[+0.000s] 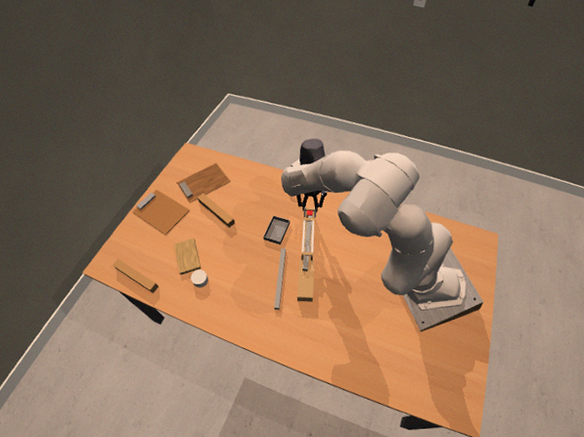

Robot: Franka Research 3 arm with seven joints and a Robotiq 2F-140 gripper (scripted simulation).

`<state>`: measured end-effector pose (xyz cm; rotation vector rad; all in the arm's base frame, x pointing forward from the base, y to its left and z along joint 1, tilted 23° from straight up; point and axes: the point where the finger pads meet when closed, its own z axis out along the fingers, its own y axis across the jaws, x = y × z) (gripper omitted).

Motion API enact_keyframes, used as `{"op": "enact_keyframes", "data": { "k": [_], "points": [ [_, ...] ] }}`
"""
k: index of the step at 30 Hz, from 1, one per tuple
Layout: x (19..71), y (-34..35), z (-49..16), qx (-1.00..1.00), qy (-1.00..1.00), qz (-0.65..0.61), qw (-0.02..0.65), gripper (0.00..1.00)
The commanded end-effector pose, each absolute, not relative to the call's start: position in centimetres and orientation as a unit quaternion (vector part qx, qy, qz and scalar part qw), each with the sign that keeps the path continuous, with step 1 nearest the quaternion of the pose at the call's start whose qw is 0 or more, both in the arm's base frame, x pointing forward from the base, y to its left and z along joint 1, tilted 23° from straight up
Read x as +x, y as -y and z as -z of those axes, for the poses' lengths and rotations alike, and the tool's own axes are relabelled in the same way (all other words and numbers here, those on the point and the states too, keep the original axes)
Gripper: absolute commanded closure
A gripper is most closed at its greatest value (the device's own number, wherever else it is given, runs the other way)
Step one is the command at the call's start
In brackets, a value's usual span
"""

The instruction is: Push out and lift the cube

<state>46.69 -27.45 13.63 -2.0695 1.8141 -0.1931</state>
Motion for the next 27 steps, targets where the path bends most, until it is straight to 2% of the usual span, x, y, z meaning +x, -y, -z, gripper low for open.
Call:
{"op": "enact_keyframes", "data": {
  "k": [1,11,12,27],
  "points": [
    [46.79,27.4,-13.56,-0.738,-0.644,0.07,0.19,0.75],
    [46.79,27.4,-13.56,-0.738,-0.644,0.07,0.19,0.75],
    [46.79,27.4,-13.56,-0.738,-0.644,0.07,0.19,1.0],
    [46.79,27.4,-13.56,-0.738,-0.644,0.07,0.19,1.0]
  ]
}}
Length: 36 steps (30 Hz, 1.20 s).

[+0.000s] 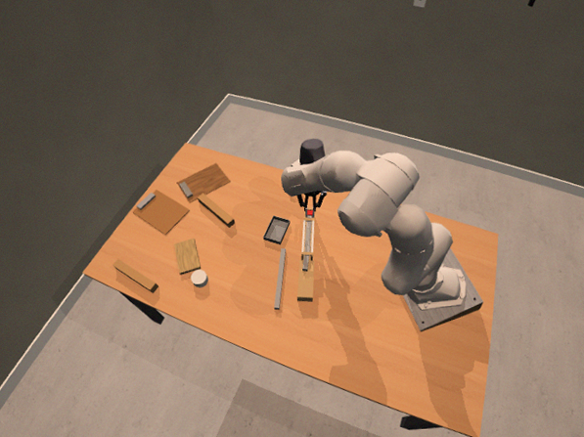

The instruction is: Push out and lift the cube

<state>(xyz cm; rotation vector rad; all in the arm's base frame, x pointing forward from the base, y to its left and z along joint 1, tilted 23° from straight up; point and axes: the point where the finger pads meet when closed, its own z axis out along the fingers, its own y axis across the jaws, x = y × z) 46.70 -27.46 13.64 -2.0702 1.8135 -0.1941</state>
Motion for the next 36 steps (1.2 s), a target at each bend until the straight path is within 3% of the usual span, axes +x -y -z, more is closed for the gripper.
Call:
{"op": "enact_keyframes", "data": {
  "k": [1,22,36],
  "points": [
    [46.8,27.4,-13.6,-0.738,-0.644,0.07,0.19,1.0],
    [46.7,27.5,-13.9,-0.738,-0.644,0.07,0.19,1.0],
    [44.3,28.8,-20.2,-0.738,-0.644,0.07,0.19,1.0]
  ]
}}
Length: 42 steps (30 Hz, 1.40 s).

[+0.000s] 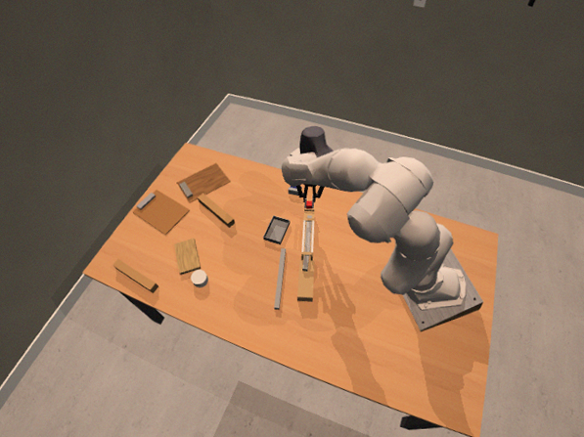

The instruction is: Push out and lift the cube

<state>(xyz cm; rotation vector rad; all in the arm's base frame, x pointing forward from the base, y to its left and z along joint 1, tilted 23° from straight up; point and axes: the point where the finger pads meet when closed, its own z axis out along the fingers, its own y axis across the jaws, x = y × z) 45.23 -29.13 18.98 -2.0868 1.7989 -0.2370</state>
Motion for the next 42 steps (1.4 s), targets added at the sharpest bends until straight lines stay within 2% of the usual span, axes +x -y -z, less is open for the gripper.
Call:
{"op": "enact_keyframes", "data": {
  "k": [1,42],
  "points": [
    [44.14,28.85,-20.55,-0.738,-0.644,0.07,0.19,1.0],
    [43.97,28.94,-20.99,-0.738,-0.644,0.07,0.19,1.0]
  ]
}}
